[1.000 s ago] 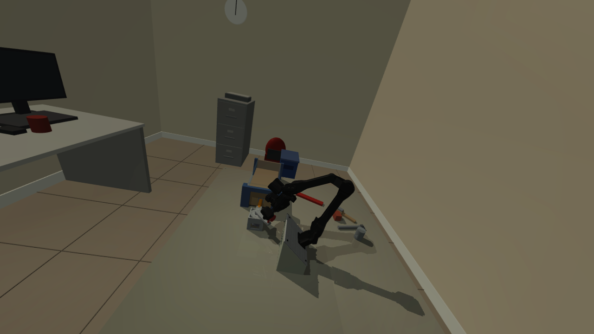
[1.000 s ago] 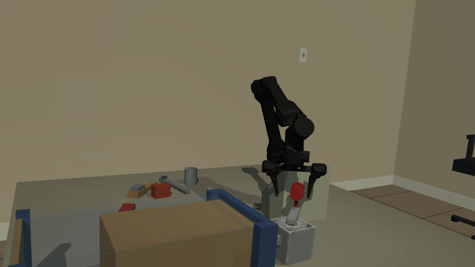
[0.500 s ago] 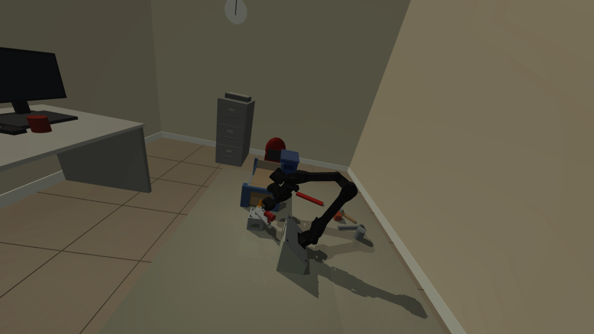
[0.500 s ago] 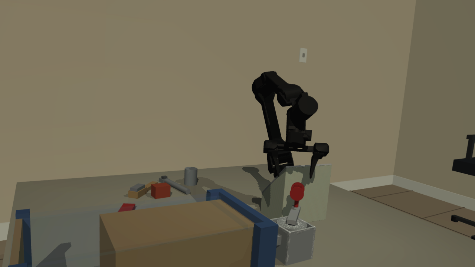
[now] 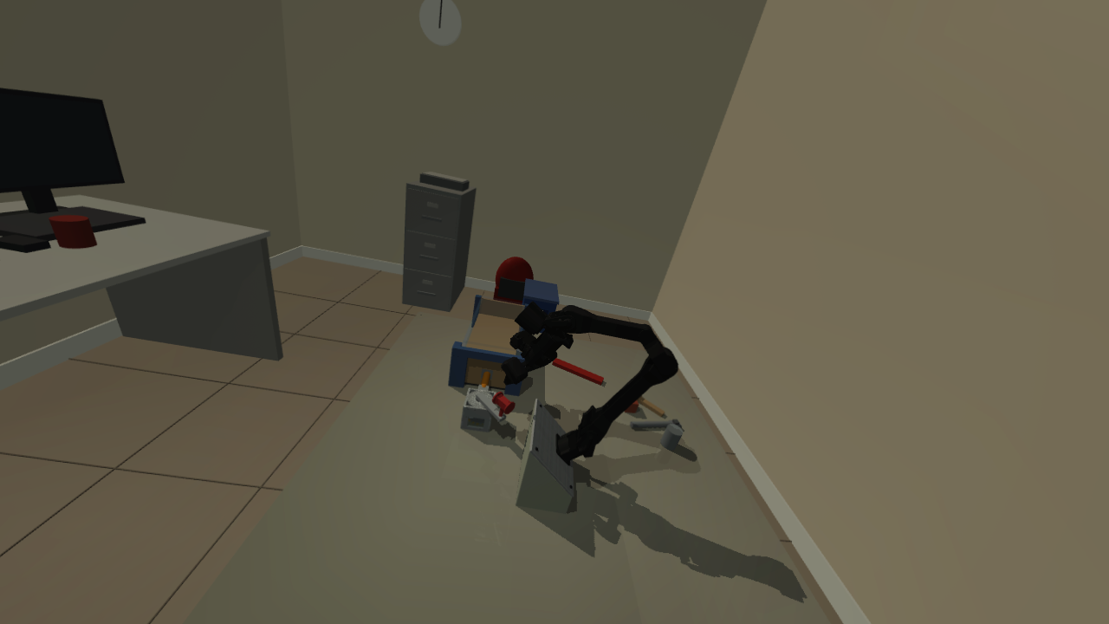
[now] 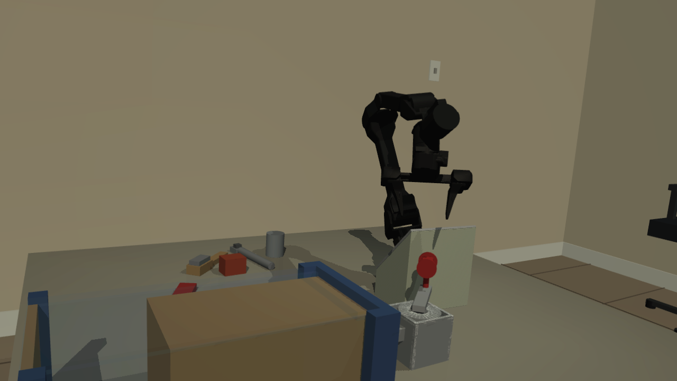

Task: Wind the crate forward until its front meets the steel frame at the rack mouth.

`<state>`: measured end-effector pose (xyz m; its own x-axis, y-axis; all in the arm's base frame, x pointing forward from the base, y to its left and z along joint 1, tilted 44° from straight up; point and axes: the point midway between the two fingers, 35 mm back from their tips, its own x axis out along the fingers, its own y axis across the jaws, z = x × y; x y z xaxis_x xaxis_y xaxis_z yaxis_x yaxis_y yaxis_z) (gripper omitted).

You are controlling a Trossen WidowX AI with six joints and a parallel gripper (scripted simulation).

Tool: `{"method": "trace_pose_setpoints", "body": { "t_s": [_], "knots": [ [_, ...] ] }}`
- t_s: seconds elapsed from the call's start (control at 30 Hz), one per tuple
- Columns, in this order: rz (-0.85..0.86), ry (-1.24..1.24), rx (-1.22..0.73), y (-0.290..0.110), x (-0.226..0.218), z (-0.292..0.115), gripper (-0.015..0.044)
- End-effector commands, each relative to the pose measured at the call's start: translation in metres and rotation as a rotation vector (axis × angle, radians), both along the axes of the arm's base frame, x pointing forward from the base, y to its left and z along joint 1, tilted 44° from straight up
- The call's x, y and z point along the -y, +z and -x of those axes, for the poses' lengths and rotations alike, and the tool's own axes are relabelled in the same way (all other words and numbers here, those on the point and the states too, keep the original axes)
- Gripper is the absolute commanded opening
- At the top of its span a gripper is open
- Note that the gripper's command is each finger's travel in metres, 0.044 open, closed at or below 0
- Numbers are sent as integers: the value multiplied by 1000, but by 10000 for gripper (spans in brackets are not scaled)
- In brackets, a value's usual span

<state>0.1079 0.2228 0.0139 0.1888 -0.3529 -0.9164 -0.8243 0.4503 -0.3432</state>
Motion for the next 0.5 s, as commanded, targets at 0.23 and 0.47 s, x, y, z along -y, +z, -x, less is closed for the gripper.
{"method": "trace_pose_setpoints", "body": {
  "t_s": [0.23,0.47],
  "knots": [
    [157,-55,-61,-22,-51,-38,440],
    [271,-97,-116,-53,-75,-67,440]
  ]
}}
